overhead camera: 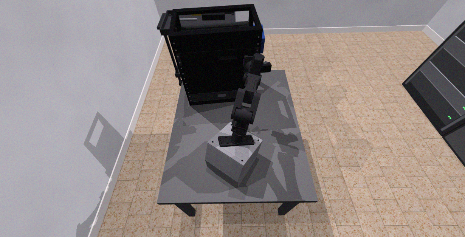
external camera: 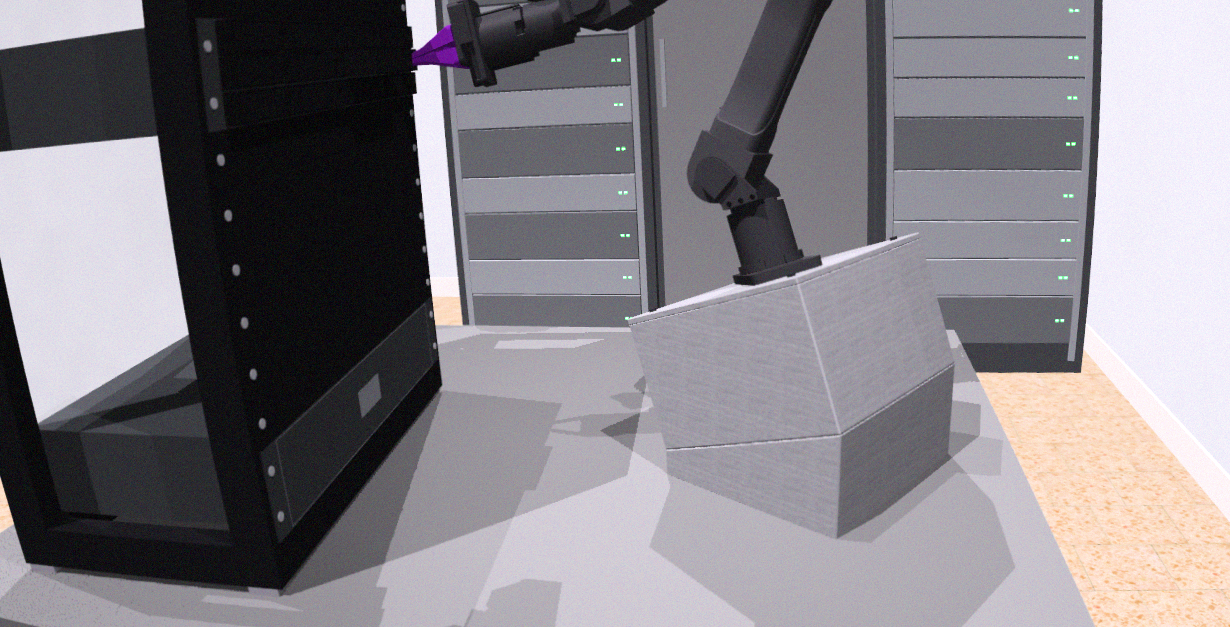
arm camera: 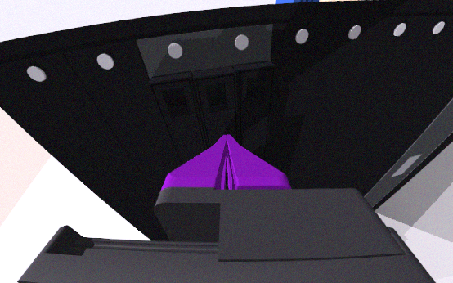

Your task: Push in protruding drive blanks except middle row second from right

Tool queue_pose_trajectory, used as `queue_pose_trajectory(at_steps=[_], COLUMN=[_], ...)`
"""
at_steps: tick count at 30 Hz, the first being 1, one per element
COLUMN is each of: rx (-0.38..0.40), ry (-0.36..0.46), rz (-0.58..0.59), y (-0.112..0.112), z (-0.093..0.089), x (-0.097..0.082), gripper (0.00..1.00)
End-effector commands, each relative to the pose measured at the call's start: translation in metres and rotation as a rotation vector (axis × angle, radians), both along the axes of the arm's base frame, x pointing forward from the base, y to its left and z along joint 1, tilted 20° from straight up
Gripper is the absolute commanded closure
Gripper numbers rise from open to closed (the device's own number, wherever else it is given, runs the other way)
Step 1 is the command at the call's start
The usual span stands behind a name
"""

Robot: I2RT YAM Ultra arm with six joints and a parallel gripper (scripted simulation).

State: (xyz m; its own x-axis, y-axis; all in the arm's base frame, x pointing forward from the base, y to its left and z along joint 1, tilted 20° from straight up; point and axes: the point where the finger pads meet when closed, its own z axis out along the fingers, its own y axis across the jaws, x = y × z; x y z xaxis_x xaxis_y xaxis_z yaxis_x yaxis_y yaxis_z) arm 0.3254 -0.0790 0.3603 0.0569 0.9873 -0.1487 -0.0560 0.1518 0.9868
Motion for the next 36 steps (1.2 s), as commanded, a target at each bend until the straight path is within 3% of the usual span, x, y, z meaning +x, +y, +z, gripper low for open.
queue_pose_trajectory(at_steps=[1, 36], rx=[-0.102, -0.101], ry=[-0.209, -0.209], rz=[-0.044, -0.044], y=[-0.0058, -0.0046], z=[0.0775, 0.0787], x=[0.0023, 0.0067], gripper=[1.00, 1.00])
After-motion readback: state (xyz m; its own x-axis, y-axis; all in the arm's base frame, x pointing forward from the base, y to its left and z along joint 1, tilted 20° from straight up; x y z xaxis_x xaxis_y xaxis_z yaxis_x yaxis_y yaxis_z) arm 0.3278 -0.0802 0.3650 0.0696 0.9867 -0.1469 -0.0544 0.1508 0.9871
